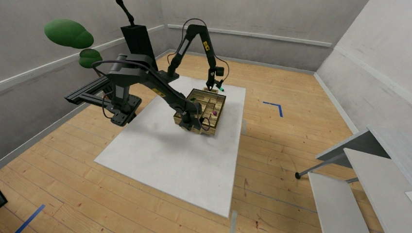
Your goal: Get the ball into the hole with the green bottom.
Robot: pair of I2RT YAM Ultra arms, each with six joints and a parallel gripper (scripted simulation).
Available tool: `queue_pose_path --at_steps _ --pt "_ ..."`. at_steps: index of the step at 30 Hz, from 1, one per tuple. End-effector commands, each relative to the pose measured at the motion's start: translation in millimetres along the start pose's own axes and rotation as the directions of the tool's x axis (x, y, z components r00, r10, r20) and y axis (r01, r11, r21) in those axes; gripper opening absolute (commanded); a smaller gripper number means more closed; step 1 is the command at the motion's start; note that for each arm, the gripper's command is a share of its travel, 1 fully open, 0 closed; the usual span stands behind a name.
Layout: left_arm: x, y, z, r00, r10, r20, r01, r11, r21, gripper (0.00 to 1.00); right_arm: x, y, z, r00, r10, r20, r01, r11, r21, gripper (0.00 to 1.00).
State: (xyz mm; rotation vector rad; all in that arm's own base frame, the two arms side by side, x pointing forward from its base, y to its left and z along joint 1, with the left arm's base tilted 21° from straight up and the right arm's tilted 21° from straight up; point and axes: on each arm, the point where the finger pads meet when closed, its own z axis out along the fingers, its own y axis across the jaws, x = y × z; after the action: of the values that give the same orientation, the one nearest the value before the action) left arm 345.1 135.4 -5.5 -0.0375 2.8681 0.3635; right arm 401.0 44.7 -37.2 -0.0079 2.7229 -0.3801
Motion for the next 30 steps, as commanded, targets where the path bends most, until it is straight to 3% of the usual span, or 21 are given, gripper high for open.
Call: queue_pose_path --at_steps 1,2,3,4,6,7,8,9,10,12,13,14,16,20,21,23,24,25,27,28,30 --pt "-34.0 1.7 -37.4 0.998 -0.006 0.068 0.008 0.999 -0.04 0.0 -50.2 5.8 -26.9 0.994 0.002 0.107 0.005 0.998 -0.063 0.0" --pt "-36.9 1.7 -40.1 0.998 -0.004 0.067 0.007 0.999 -0.044 0.0 -52.1 6.2 -26.1 0.995 0.003 0.102 0.004 0.998 -0.066 0.0" --pt "-41.8 -1.5 -39.9 0.997 0.01 0.075 -0.009 1.0 -0.014 0.0 -36.1 8.3 -12.9 0.999 -0.021 0.036 0.022 0.999 -0.025 0.0" --pt "-53.4 0.0 -39.4 0.992 0.013 0.125 -0.012 1.0 -0.007 0.0 -57.2 6.6 -26.6 0.993 0.004 0.118 -0.002 1.0 -0.021 0.0" --pt "-53.4 0.0 -39.4 0.992 0.013 0.125 -0.012 1.0 -0.007 0.0 -57.2 6.6 -26.6 0.993 0.004 0.118 -0.002 1.0 -0.021 0.0" --pt "-38.5 -1.8 -21.2 0.999 0.023 0.045 -0.024 0.999 0.035 0.0 -46.0 1.7 -30.7 0.998 0.016 0.058 -0.017 1.0 0.017 0.0" --pt "-61.0 5.5 -29.7 0.984 0.017 0.176 -0.02 1.0 0.017 0.0 -66.3 4.3 -36.2 0.985 0.044 0.166 -0.046 0.999 0.008 0.0" --pt "-51.1 2.5 -22.8 0.986 0.019 0.165 -0.025 0.999 0.03 0.0 -62.6 4.7 -35.9 0.985 0.042 0.17 -0.045 0.999 0.015 0.0" --pt "-47.1 2.0 -20.4 0.985 0.019 0.169 -0.026 0.999 0.037 0.0 -40.5 3.4 -28.5 0.991 0.023 0.135 -0.027 0.999 0.034 0.0" --pt "-40.3 1.3 -15.9 0.988 0.017 0.156 -0.025 0.998 0.052 0.0 -34.7 2.7 -32.2 0.993 0.014 0.117 -0.02 0.999 0.051 0.0" --pt "-40.8 1.2 -14.1 0.986 0.017 0.169 -0.027 0.998 0.057 0.0 -33.1 2.4 -33.5 0.992 0.013 0.124 -0.02 0.998 0.058 0.0" --pt "-33.0 -4.0 -1.2 0.994 0.021 0.103 -0.029 0.996 0.079 0.0 -37.0 2.3 -39.3 0.995 0.011 0.104 -0.017 0.998 0.064 0.0" --pt "-33.9 -5.6 -5.5 0.996 0.026 0.081 -0.034 0.995 0.096 0.0 -43.4 1.6 -48.8 0.995 0.014 0.097 -0.021 0.997 0.074 0.0" --pt "-40.4 -3.2 -17.2 0.998 0.005 0.069 -0.01 0.997 0.071 0.0 -48.5 6.7 -48.3 0.996 -0.008 0.083 0.004 0.999 0.046 0.0" --pt "-50.5 -0.8 -19.5 0.994 0.014 0.112 -0.021 0.998 0.062 0.0 -56.0 8.1 -48.9 0.993 -0.004 0.115 -0.001 0.999 0.042 0.0" --pt "-50.5 -0.8 -19.5 0.994 0.014 0.112 -0.021 0.998 0.062 0.0 -56.0 8.1 -48.9 0.993 -0.004 0.115 -0.001 0.999 0.042 0.0" --pt "-42.3 -2.0 -18.3 0.998 0.004 0.06 -0.008 0.998 0.065 0.0 -49.4 7.0 -44.9 0.998 -0.016 0.068 0.013 0.999 0.043 0.0" --pt "-63.2 1.8 -20.8 0.985 0.023 0.169 -0.033 0.998 0.06 0.0 -66.2 8.6 -51.3 0.987 0.009 0.158 -0.017 0.999 0.048 0.0" --pt "-55.3 -1.2 -14.9 0.986 0.026 0.164 -0.036 0.998 0.06 0.0 -68.1 10.4 -49.2 0.984 0.012 0.18 -0.02 0.999 0.039 0.0" --pt "-42.9 -4.8 -10.8 0.989 0.028 0.148 -0.037 0.997 0.061 0.0 -44.5 8.5 -38.8 0.99 -0.008 0.144 0.002 0.999 0.045 0.0" --pt "-40.4 -2.6 -13.9 0.987 0.022 0.158 -0.028 0.999 0.035 0.0 -46.7 15.8 -36.5 0.985 -0.006 0.173 0.007 1.0 -0.008 0.0"
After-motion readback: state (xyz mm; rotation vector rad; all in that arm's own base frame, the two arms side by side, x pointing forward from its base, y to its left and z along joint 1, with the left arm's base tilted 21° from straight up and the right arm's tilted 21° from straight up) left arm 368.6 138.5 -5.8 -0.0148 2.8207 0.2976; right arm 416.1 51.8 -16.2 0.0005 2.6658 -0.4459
